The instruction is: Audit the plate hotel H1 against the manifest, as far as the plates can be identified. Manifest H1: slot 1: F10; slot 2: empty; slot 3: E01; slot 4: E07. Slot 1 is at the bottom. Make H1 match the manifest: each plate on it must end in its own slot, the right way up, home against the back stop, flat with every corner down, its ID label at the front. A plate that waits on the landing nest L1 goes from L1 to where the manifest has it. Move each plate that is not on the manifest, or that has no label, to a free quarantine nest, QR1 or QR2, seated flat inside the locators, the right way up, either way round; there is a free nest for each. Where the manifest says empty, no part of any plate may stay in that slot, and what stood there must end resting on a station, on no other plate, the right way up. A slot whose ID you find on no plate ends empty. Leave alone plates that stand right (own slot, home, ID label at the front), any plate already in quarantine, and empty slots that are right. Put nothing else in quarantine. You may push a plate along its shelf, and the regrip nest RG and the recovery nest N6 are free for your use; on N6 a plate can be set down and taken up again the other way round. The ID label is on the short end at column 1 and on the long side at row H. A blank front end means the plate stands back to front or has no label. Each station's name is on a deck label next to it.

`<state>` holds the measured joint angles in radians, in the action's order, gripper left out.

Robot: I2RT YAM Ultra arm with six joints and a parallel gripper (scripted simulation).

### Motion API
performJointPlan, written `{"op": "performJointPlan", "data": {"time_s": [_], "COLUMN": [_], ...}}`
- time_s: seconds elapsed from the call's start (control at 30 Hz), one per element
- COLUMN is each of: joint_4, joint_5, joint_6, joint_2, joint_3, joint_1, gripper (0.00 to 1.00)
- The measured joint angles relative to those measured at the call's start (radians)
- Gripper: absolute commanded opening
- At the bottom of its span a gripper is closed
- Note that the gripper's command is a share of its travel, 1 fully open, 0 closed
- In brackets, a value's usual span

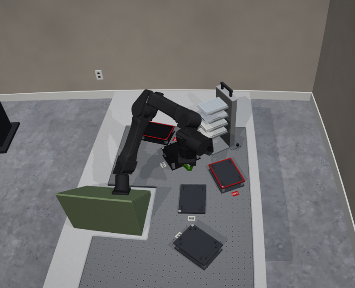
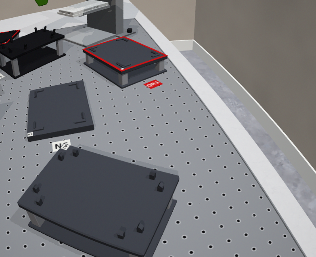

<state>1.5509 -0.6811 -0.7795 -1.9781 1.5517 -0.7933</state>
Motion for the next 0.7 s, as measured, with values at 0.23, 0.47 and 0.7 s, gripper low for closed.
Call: {"op": "performJointPlan", "data": {"time_s": [0.23, 0.47, 0.7], "joint_4": [0.02, -0.017, -0.109], "joint_5": [-0.169, -0.239, -0.318], "joint_6": [0.081, 0.13, 0.145], "joint_2": [0.297, 0.336, 0.426], "joint_3": [-0.027, -0.127, -0.231], "joint_1": [0.081, 0.079, 0.061], "gripper": [0.0, 0.0, 0.0]}}
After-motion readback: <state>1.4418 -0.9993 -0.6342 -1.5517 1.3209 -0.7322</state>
